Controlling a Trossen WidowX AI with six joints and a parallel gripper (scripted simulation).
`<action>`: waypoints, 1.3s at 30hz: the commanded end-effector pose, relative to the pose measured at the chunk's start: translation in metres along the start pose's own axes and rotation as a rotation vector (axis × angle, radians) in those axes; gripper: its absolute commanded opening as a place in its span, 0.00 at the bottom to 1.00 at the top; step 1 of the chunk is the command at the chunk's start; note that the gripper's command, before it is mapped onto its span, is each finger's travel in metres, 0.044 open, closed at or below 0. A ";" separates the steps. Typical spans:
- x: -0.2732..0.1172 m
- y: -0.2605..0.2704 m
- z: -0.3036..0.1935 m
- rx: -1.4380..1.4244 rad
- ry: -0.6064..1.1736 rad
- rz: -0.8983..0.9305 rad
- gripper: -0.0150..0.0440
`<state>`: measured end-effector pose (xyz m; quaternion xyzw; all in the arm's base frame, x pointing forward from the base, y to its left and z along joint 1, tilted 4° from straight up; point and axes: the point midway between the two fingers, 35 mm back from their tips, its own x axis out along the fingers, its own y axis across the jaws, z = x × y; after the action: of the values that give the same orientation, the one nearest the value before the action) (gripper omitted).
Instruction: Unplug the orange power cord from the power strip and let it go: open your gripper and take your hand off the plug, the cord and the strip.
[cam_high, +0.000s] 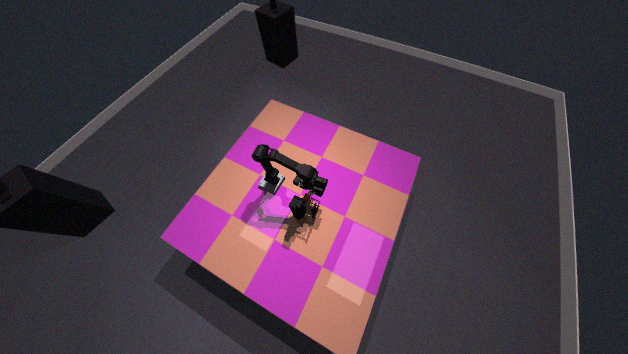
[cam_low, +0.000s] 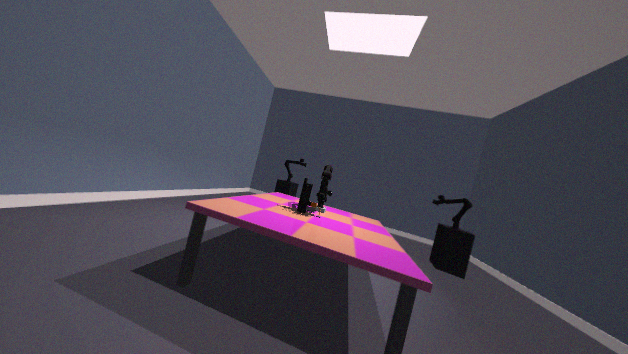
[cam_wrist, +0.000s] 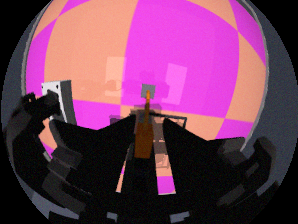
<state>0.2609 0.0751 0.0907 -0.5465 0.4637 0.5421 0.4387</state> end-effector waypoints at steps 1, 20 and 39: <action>0.000 0.001 -0.007 -0.003 0.006 0.004 0.53; 0.000 0.003 -0.038 -0.003 0.009 0.004 0.53; 0.010 0.001 -0.037 0.004 0.004 0.000 0.48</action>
<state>0.2662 0.0379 0.0816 -0.5468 0.4657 0.5401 0.4387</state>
